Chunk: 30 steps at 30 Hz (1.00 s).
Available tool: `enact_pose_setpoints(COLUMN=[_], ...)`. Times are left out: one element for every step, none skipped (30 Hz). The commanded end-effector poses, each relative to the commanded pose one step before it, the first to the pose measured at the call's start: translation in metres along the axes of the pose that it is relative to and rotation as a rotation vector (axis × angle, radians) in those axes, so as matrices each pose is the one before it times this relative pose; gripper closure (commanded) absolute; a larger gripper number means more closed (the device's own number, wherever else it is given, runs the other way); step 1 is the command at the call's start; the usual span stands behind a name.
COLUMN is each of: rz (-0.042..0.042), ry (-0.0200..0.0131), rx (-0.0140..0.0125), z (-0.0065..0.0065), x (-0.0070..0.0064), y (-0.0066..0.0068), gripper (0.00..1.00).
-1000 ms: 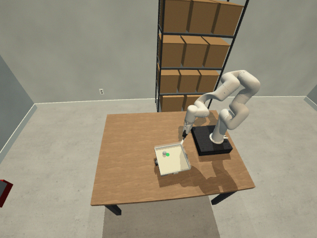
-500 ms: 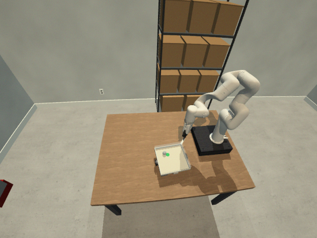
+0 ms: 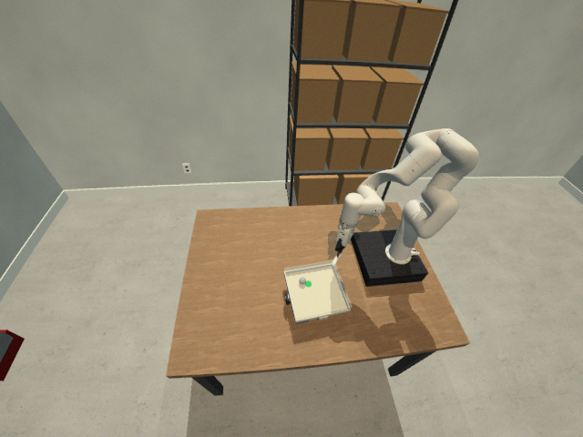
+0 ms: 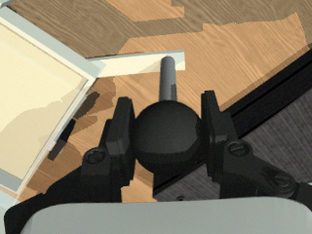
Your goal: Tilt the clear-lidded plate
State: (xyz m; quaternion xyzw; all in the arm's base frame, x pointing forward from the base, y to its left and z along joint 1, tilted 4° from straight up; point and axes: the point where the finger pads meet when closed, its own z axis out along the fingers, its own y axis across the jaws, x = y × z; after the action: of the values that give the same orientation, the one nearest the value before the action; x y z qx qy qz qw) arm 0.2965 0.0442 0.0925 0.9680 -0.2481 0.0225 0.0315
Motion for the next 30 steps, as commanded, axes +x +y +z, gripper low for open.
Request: enact_pose_setpoints(rz=[-0.00167, 0.0, 0.0, 0.0, 0.0, 0.0, 0.0, 0.0, 0.0, 0.0, 0.0, 0.0, 0.0, 0.0, 0.0, 0.0, 0.0, 0.0, 0.0, 0.0, 0.0, 0.0, 0.0, 0.0, 0.0, 0.0, 0.0, 0.0, 0.0, 0.0], ry=[-0.00068, 0.0, 0.0, 0.0, 0.0, 0.0, 0.0, 0.0, 0.0, 0.0, 0.0, 0.0, 0.0, 0.0, 0.0, 0.0, 0.0, 0.0, 0.0, 0.0, 0.0, 0.0, 0.0, 0.0, 0.0, 0.0, 0.0, 0.0, 0.0, 0.0], rx=[-0.00026, 0.0, 0.0, 0.0, 0.0, 0.0, 0.0, 0.0, 0.0, 0.0, 0.0, 0.0, 0.0, 0.0, 0.0, 0.0, 0.0, 0.0, 0.0, 0.0, 0.0, 0.0, 0.0, 0.0, 0.0, 0.0, 0.0, 0.0, 0.0, 0.0], z=[-0.00006, 0.0, 0.0, 0.00017, 0.00017, 0.00017, 0.00018, 0.00019, 0.00019, 0.00019, 0.00019, 0.00019, 0.00019, 0.0, 0.0, 0.0, 0.0, 0.0, 0.0, 0.0, -0.00021, -0.00021, -0.00021, -0.00021, -0.00006, -0.00006, -0.00006, -0.00006, -0.00006, -0.00006], x=[-0.00084, 0.0, 0.0, 0.00052, 0.00052, 0.00052, 0.00053, -0.00001, -0.00002, -0.00002, -0.00002, -0.00002, -0.00002, 0.0, 0.0, 0.0, 0.0, 0.0, 0.0, 0.0, -0.00033, -0.00033, -0.00033, -0.00033, -0.00005, -0.00005, -0.00005, -0.00005, -0.00005, -0.00005], y=[-0.00056, 0.0, 0.0, 0.00008, 0.00008, 0.00008, 0.00008, 0.00008, 0.00008, 0.00008, 0.00008, 0.00008, 0.00008, 0.0, 0.0, 0.0, 0.0, 0.0, 0.0, 0.0, -0.00009, -0.00009, -0.00009, -0.00009, -0.00002, -0.00002, -0.00002, -0.00002, -0.00002, -0.00002], gripper=[1.0, 1.0, 1.0, 1.0, 1.0, 1.0, 1.0, 1.0, 1.0, 1.0, 1.0, 1.0, 1.0, 1.0, 1.0, 1.0, 1.0, 1.0, 1.0, 1.0, 1.0, 1.0, 1.0, 1.0, 1.0, 1.0, 1.0, 1.0, 1.0, 1.0])
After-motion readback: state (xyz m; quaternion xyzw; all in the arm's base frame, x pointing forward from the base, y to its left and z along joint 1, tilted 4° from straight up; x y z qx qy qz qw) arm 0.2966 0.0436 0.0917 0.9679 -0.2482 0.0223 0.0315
